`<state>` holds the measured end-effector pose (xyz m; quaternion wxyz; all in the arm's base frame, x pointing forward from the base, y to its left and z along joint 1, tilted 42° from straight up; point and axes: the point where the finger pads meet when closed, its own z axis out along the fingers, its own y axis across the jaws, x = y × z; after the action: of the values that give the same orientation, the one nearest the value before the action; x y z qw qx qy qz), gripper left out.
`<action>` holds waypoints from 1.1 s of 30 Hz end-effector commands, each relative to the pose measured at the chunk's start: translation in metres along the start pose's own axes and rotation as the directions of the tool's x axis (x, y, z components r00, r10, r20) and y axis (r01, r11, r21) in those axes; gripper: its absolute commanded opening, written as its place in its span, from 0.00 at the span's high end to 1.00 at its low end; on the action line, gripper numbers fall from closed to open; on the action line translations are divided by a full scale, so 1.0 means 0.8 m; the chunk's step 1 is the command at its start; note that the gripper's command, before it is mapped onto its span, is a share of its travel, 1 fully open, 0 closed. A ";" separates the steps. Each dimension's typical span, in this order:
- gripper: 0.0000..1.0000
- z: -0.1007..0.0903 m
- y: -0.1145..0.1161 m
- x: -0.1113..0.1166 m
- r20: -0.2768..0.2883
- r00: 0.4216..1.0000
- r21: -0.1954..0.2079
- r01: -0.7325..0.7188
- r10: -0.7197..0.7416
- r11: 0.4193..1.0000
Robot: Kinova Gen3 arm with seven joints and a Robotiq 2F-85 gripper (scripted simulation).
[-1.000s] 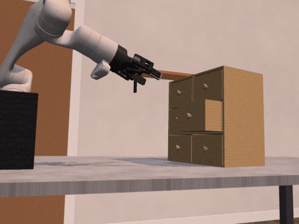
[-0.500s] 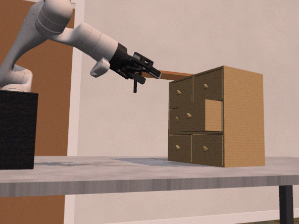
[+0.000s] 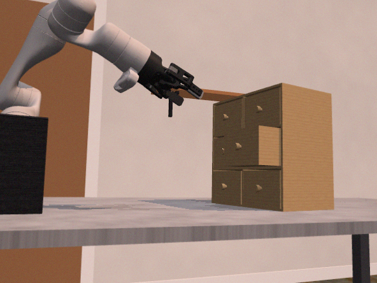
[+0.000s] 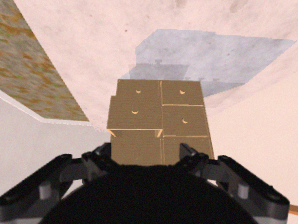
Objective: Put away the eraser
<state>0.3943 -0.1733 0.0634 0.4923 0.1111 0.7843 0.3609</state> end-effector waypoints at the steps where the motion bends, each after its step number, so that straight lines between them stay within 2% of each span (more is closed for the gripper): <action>1: 0.00 0.001 0.001 -0.001 -0.032 0.999 -0.001 0.005 -0.005 1.000; 10: 0.00 0.000 0.001 -0.003 -0.083 0.996 -0.001 0.005 -0.005 1.000; 24: 0.00 -0.003 0.000 -0.008 -0.212 0.977 0.001 0.006 -0.005 1.000; 26: 0.00 -0.003 0.000 -0.008 -0.212 0.977 0.001 0.006 -0.005 1.000; 33: 0.00 -0.004 0.000 -0.011 -0.288 0.958 0.001 0.006 -0.005 1.000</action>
<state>0.3933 -0.1790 0.0685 0.3873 0.0657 0.8406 0.3729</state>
